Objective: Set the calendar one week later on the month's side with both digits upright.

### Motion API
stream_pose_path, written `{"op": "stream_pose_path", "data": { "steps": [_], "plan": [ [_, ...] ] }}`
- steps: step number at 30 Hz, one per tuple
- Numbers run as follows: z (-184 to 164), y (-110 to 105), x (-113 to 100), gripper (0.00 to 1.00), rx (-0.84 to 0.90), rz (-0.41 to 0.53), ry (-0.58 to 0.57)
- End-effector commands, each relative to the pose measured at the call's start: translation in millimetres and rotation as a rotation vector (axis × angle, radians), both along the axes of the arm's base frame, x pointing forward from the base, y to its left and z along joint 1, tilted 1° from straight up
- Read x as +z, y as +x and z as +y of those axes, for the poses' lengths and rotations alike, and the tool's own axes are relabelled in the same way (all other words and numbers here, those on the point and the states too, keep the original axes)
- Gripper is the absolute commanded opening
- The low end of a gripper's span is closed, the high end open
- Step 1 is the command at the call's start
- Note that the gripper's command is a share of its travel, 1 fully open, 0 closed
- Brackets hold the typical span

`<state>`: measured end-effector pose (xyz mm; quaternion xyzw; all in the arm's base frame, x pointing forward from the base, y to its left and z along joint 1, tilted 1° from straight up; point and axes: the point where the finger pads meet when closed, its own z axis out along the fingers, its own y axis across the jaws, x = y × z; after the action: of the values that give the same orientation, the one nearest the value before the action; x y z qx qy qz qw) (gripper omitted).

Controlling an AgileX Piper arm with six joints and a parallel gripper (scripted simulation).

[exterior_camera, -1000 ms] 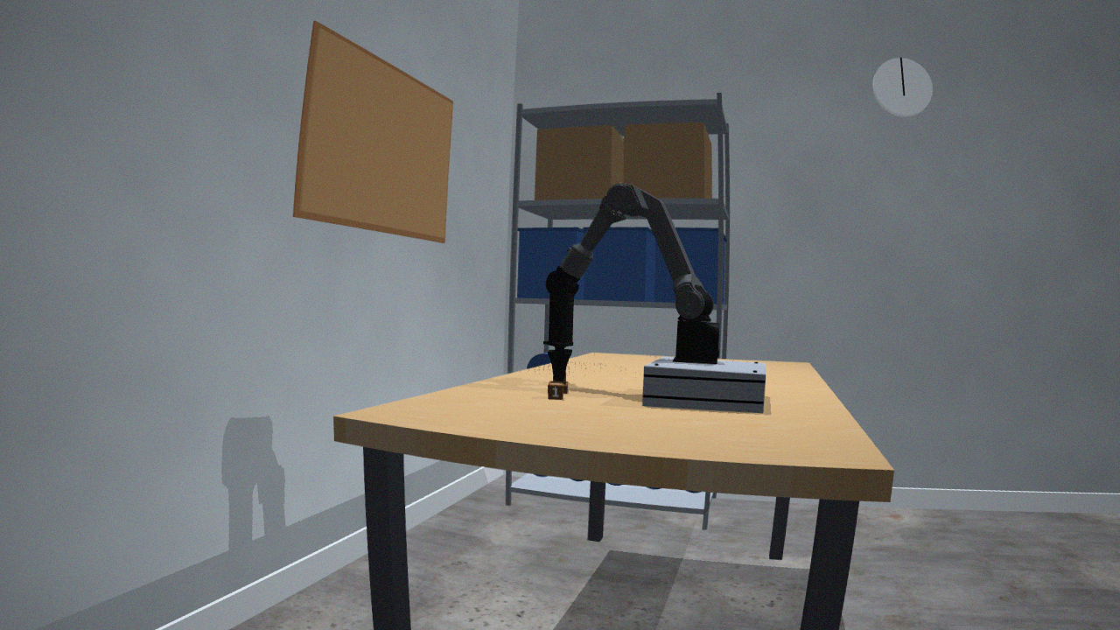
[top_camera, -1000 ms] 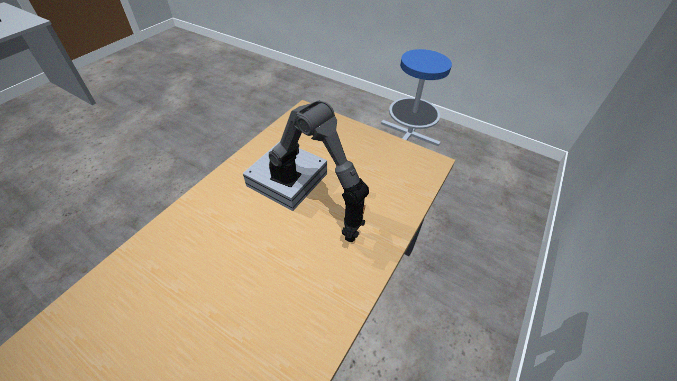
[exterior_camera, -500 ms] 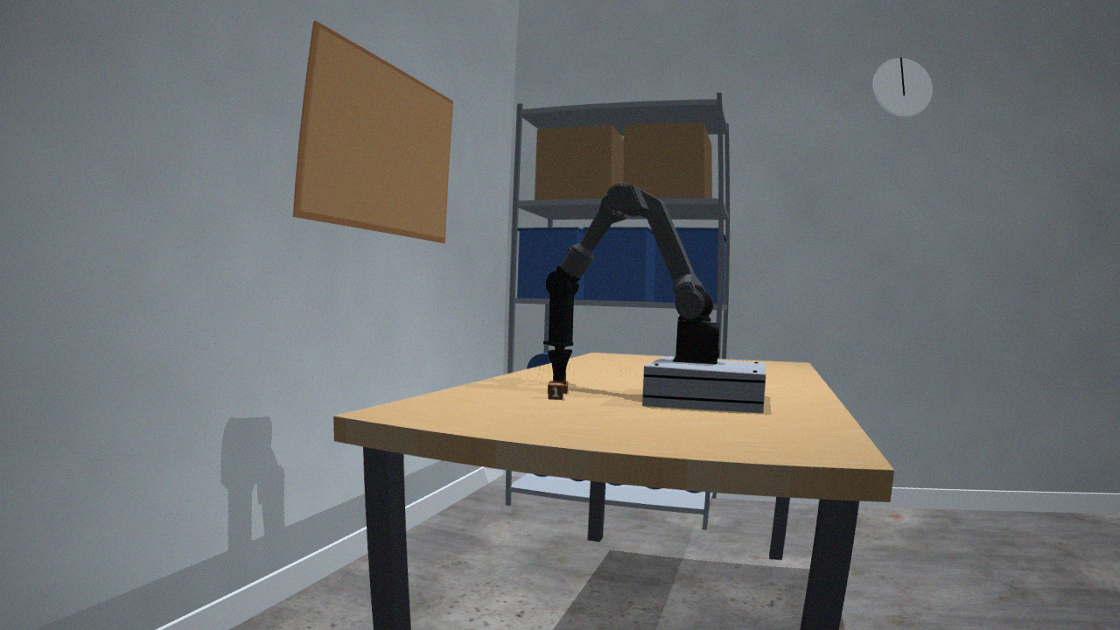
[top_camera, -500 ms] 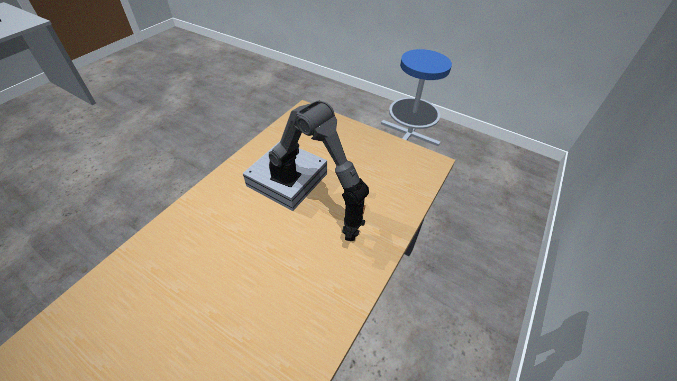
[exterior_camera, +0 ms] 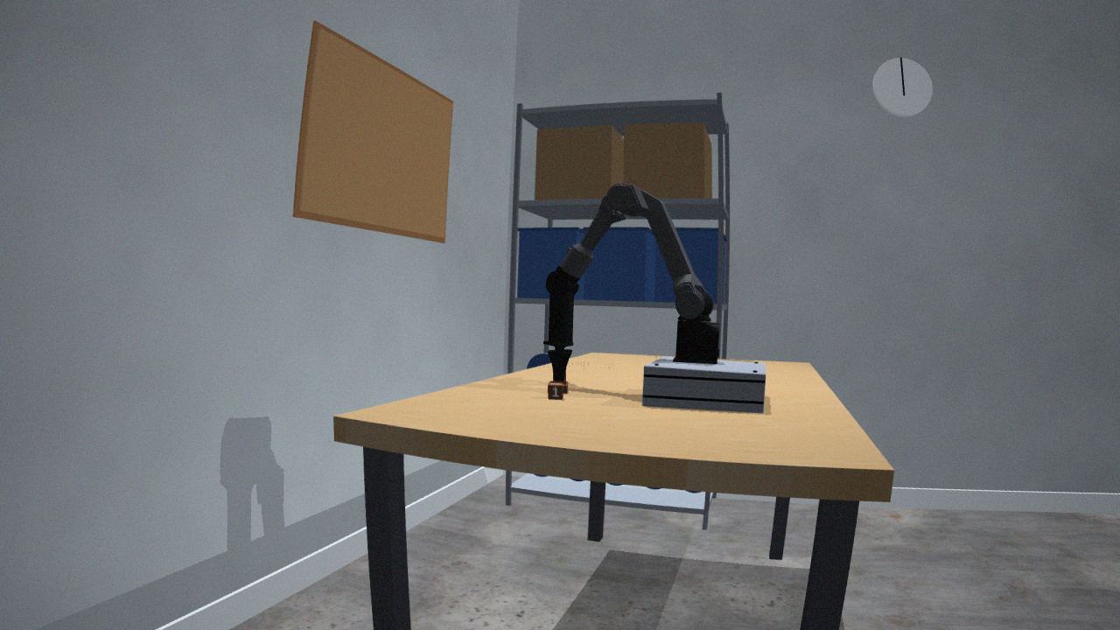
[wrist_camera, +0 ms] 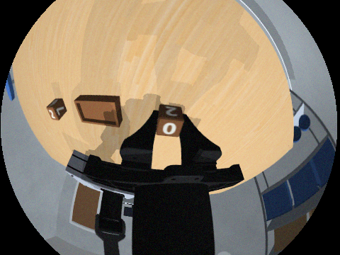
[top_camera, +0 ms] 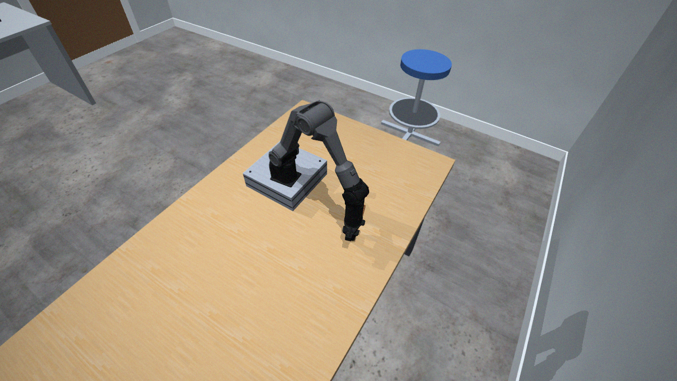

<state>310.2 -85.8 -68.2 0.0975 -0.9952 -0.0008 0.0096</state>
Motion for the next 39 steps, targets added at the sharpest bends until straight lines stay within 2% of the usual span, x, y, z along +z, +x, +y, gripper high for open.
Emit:
{"op": "stream_pose_path", "data": {
  "steps": [1, 18, 22, 27, 29, 35, 39],
  "plan": [
    [0, 0, 0, 0.35, -0.001, 0.0, -0.001],
    [-1, 1, 5, 0.35, -0.001, -0.003, -0.002],
    [-1, 2, 23, 0.35, -0.001, -0.005, -0.002],
    [0, 2, 60, 0.35, 0.0, -0.005, -0.001],
    [0, 2, 60, 0.35, 0.0, -0.005, -0.001],
    [0, 3, 95, 0.35, 0.0, -0.005, -0.001],
    [0, 2, 100, 0.35, 0.0, 0.001, 0.0]
  ]
}}
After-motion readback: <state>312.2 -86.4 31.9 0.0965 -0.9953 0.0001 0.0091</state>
